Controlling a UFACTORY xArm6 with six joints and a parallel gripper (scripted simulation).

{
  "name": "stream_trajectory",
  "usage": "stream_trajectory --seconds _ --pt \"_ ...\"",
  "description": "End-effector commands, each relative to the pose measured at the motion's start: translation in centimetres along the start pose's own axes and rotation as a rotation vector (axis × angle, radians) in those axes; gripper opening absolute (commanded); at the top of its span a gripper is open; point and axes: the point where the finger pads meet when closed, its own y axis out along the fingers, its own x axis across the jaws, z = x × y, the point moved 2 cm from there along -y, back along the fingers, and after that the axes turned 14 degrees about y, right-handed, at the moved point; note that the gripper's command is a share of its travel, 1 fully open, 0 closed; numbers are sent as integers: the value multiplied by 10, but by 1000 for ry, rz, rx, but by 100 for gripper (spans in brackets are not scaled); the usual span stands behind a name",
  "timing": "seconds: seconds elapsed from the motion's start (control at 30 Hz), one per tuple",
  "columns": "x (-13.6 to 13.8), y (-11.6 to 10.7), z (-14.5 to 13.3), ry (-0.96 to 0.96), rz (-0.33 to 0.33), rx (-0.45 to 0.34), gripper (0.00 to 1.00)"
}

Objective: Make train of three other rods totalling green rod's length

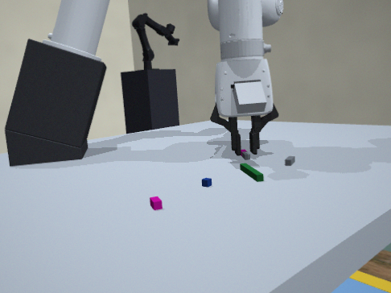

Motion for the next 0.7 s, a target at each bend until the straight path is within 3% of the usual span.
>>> stream_trajectory --seconds 0.0,0.43,0.67 --pt "-1 -12 0 0 2 1 24" --pt "-1 -68 0 0 2 1 24" --pt "-1 -83 0 0 2 1 24"
